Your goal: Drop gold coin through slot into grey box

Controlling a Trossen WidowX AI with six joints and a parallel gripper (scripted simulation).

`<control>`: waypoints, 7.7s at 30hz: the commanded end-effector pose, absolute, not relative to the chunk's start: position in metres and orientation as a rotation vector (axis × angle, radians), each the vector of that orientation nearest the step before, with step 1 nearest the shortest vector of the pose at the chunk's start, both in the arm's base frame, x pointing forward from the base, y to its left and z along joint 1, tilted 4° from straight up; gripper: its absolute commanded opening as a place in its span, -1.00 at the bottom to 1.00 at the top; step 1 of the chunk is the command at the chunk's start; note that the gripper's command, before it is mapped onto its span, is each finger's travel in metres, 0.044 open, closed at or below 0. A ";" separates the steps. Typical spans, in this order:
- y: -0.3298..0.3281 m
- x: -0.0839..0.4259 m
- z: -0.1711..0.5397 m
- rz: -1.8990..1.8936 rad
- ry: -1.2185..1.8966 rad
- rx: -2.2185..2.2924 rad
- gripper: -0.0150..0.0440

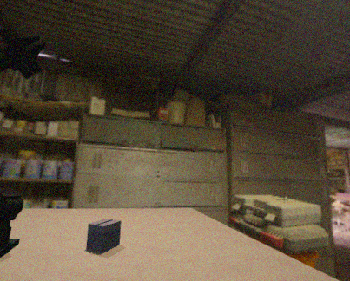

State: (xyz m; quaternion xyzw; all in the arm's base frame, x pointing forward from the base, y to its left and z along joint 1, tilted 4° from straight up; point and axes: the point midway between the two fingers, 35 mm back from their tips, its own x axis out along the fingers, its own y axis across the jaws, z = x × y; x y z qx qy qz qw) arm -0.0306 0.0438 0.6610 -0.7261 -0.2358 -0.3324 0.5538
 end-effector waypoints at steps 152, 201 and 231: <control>0.064 0.348 0.148 0.996 1.203 -1.032 -0.49; 0.016 0.322 0.151 0.613 1.376 -0.607 -0.49; -0.032 0.297 0.142 0.611 1.394 -0.603 -0.49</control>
